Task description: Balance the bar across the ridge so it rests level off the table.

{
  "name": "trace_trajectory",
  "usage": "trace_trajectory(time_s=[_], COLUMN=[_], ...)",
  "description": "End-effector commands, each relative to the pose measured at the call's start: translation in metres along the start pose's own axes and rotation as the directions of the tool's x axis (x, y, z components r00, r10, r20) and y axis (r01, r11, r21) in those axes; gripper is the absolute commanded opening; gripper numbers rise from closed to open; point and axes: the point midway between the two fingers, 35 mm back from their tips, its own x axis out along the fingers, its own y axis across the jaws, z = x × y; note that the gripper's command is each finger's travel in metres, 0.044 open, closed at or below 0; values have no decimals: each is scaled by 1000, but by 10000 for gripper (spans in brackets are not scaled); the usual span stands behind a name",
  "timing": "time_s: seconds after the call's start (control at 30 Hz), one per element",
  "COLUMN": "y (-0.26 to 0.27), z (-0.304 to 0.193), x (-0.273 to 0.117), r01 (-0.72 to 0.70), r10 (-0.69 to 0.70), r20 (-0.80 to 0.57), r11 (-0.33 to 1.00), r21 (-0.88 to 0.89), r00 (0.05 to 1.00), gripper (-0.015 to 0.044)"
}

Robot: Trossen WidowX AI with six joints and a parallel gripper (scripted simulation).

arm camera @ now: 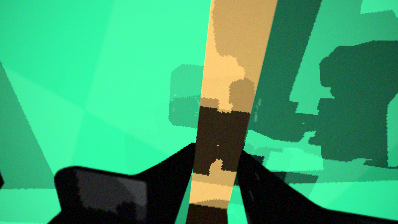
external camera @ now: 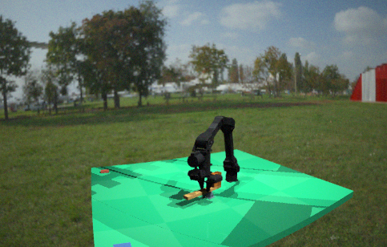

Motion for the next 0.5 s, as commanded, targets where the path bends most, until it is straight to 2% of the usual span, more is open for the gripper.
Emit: trace_trajectory(time_s=[0.0,0.47], y=[0,0], z=[0,0], x=[3,4], r01=[-2,-2], r10=[2,2], r20=[-2,-2], r11=[1000,1000], r21=[2,2], r00=[1000,1000], gripper=[0,0])
